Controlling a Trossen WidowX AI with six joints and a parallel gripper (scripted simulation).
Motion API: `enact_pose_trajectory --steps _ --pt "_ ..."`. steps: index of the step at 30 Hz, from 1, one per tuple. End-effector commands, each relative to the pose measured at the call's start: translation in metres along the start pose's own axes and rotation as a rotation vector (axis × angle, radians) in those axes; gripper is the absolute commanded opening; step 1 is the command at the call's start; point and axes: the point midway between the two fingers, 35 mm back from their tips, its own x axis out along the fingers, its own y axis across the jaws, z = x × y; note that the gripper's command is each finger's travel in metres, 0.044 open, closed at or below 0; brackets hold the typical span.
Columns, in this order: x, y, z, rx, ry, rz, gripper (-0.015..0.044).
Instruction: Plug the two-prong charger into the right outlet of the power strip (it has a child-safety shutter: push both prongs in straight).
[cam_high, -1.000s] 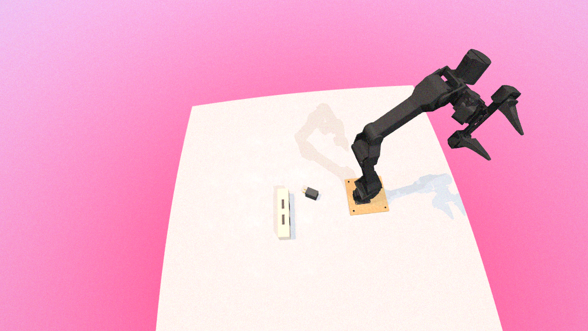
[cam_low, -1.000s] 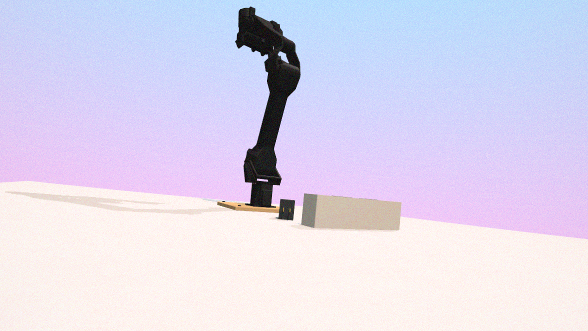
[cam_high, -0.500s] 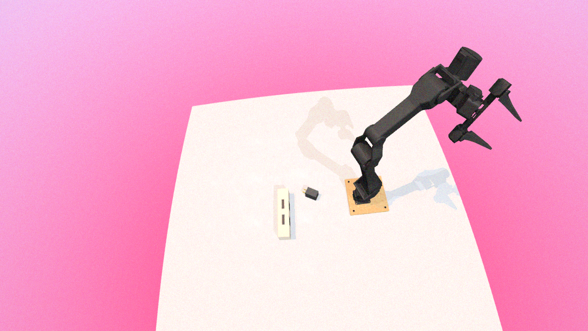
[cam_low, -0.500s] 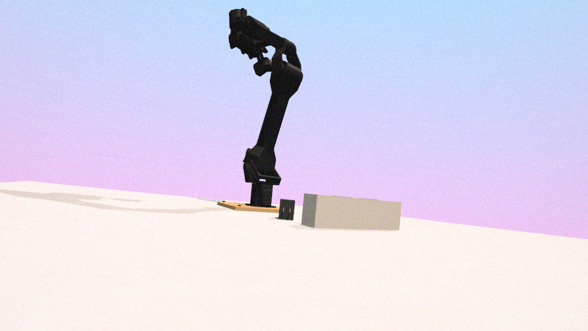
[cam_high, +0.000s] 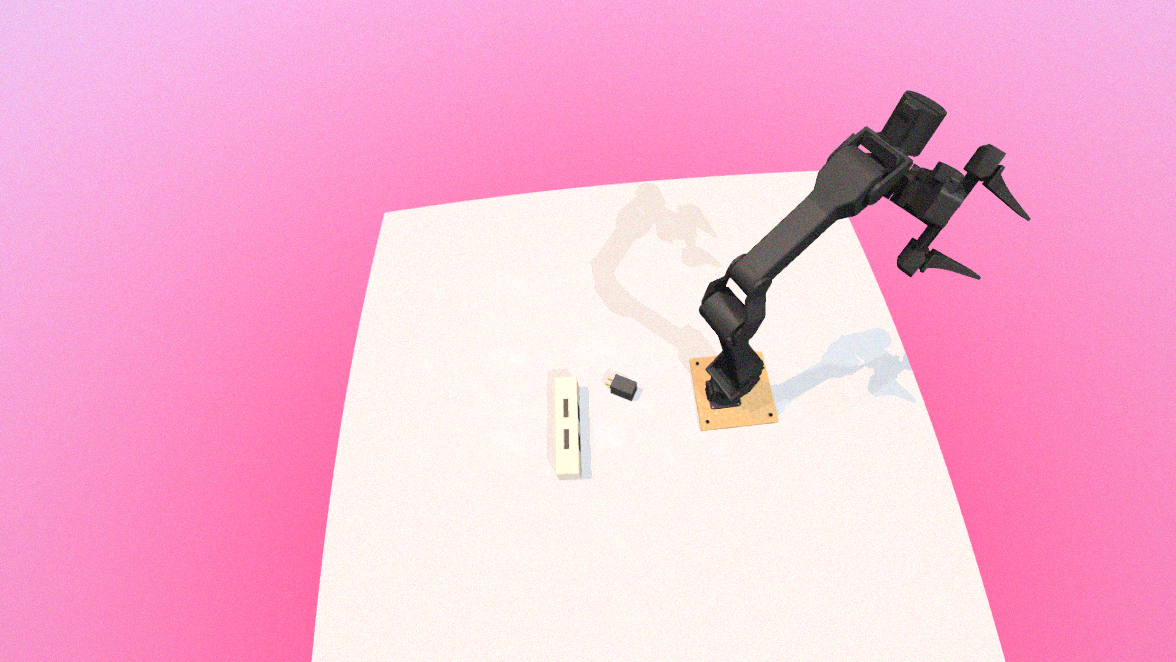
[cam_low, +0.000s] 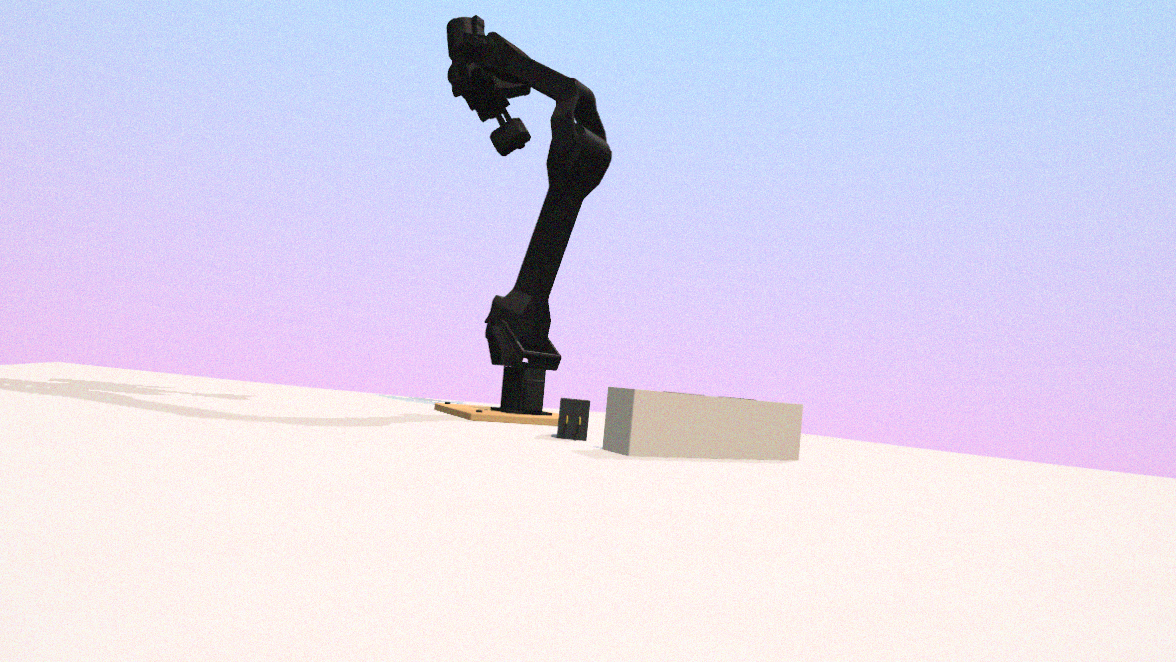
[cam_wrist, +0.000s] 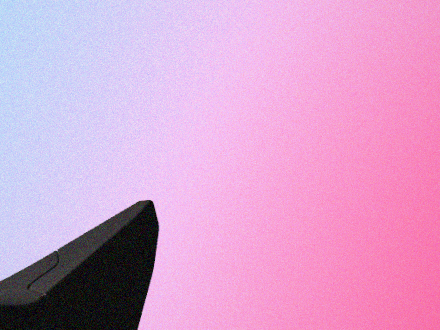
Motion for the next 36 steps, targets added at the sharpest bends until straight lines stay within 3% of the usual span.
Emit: enact_pose_trajectory --steps 1,15,36 --pt "-0.005 0.001 -0.017 -0.052 0.066 0.024 0.044" --pt "-0.033 0.004 -0.068 -0.196 0.262 0.117 0.044" --pt "-0.107 -0.003 -0.144 -0.444 0.58 0.313 0.044"
